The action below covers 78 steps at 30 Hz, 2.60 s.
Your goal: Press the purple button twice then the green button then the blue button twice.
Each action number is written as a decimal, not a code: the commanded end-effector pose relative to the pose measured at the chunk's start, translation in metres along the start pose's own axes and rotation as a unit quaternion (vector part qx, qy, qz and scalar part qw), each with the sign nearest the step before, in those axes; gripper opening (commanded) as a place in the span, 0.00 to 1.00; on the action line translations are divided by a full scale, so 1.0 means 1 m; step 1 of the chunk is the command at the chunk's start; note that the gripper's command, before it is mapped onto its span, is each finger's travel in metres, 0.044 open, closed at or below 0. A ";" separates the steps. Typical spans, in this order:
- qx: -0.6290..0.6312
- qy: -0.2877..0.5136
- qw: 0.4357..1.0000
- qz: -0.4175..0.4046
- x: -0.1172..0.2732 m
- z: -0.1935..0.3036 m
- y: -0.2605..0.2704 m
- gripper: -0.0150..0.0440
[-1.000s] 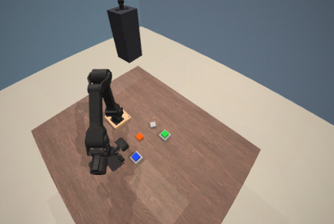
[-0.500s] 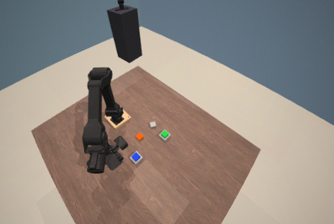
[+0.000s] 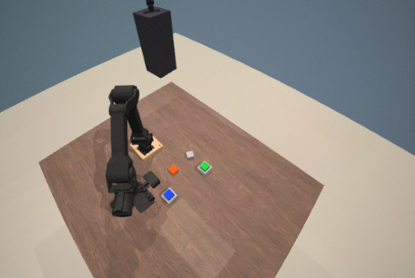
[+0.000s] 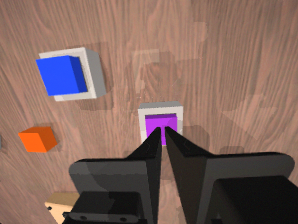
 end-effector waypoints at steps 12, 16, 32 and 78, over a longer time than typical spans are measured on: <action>-0.003 0.004 1.000 -0.004 -0.005 0.001 0.001 0.29; -0.003 0.004 1.000 -0.004 -0.005 0.001 0.001 0.29; -0.003 0.004 1.000 -0.004 0.073 0.000 -0.001 0.29; -0.003 -0.002 1.000 -0.015 0.034 -0.145 0.264 0.29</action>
Point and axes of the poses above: the point midway between the two fingers, 35 mm back from their tips, its own x axis back along the fingers, its own y axis across the jaws, z = x × y, the point moved 2 cm from there along x, back along the fingers, and after that the axes turned 13 degrees about x, right-handed, at the moved point
